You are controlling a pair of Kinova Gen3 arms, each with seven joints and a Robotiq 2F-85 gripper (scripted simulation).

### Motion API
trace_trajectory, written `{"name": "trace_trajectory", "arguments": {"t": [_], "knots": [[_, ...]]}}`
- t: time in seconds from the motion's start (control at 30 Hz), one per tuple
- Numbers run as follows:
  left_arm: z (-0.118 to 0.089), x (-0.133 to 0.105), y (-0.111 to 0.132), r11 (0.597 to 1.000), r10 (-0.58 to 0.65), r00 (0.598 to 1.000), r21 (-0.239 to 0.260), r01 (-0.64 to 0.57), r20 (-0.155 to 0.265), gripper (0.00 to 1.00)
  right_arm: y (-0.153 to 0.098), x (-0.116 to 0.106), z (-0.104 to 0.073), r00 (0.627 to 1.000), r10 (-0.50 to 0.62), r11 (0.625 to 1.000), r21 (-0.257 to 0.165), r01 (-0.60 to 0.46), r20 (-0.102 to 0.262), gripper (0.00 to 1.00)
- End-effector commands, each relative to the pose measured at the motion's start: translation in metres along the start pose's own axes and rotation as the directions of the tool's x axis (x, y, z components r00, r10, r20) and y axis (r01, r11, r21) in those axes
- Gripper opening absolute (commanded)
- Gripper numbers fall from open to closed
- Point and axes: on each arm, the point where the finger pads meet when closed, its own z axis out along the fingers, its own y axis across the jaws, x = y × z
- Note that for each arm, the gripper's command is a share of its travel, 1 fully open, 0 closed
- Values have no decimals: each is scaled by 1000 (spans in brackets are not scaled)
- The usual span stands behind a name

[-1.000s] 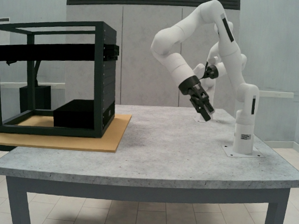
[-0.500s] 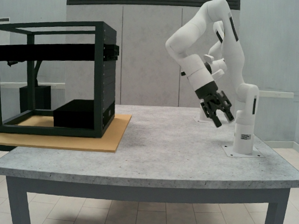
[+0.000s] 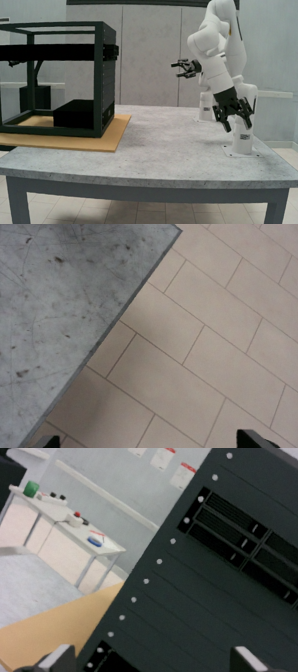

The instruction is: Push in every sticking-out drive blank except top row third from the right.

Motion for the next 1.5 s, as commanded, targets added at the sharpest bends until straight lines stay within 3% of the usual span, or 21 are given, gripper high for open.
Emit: {"name": "trace_trajectory", "arguments": {"t": [0.0,0.07,0.13,0.23,0.63,0.7,1.13,1.2,1.27,1.47], "knots": [[9,9,13,995,-87,996,49,87,8,1000,15,9,17,993,-117,992,-42,117,2,1000],[14,13,17,990,-125,992,73,124,9,1000,21,13,23,983,-182,982,-58,182,4,1000],[14,13,17,990,-125,992,73,124,9,1000,21,13,23,983,-182,982,-58,182,4,1000],[22,20,25,973,-201,980,119,198,10,1000,31,19,32,961,-275,958,-82,275,9,1000],[43,40,49,879,-422,907,243,410,-3,1000,69,41,61,813,-579,799,-159,581,62,1000],[43,40,49,879,-422,907,243,410,-3,1000,69,41,61,813,-579,799,-159,581,62,1000],[63,65,81,695,-654,755,361,622,-42,1000,99,57,78,645,-753,619,-193,762,132,1000],[66,69,85,663,-684,728,375,648,-50,1000,103,58,79,626,-767,599,-195,777,140,1000],[66,69,85,663,-684,728,375,648,-50,1000,103,58,79,626,-767,599,-195,777,140,1000],[73,80,100,564,-763,642,411,716,-73,1000,109,61,82,585,-795,555,-198,808,158,1000]]}}
